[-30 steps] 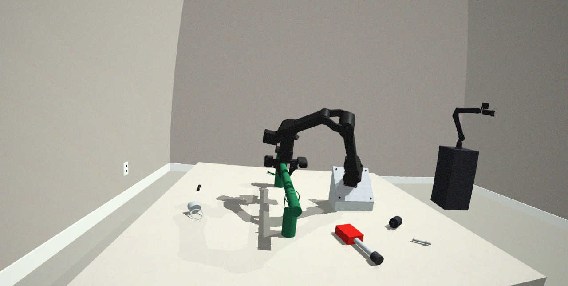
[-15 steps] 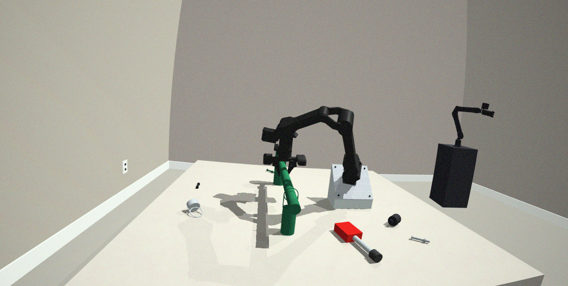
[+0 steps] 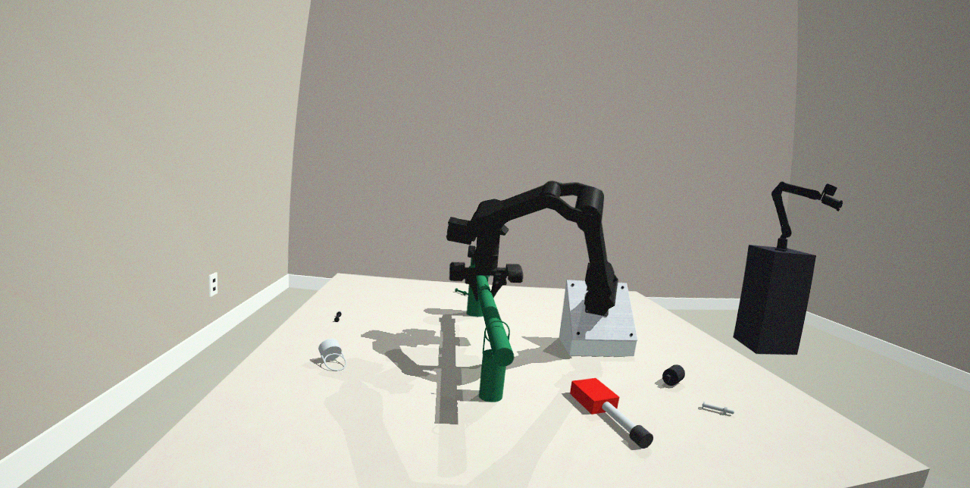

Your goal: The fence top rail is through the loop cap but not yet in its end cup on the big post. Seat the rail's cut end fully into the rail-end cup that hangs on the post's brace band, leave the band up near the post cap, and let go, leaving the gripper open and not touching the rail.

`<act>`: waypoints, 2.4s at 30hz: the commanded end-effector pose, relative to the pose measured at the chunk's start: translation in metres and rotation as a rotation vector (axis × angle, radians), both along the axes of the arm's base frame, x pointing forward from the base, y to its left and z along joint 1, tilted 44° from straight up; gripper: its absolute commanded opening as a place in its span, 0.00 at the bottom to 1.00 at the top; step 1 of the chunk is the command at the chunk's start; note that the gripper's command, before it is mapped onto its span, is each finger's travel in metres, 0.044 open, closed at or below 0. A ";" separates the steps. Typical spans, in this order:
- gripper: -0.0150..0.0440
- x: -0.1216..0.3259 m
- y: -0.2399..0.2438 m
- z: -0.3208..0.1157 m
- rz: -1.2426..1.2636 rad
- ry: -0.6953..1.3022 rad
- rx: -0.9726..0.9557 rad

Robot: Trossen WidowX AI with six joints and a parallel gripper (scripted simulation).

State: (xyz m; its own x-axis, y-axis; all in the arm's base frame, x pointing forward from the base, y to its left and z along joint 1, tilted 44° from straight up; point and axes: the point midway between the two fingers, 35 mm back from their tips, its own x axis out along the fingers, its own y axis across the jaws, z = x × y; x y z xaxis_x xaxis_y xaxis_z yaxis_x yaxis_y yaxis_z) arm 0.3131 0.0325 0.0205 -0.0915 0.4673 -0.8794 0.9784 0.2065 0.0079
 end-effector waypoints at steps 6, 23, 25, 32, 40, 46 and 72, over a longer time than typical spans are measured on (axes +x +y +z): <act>0.25 0.000 0.000 0.000 0.000 0.000 0.000; 0.25 0.002 -0.009 -0.004 0.000 0.000 -0.001; 0.25 0.003 -0.011 -0.004 0.000 0.000 -0.001; 0.25 0.004 -0.016 -0.004 0.000 0.000 -0.002; 0.25 0.005 -0.020 -0.007 0.000 -0.001 -0.002; 0.25 0.007 -0.024 -0.010 0.000 -0.001 -0.002; 0.25 0.006 -0.027 -0.020 0.010 0.014 0.011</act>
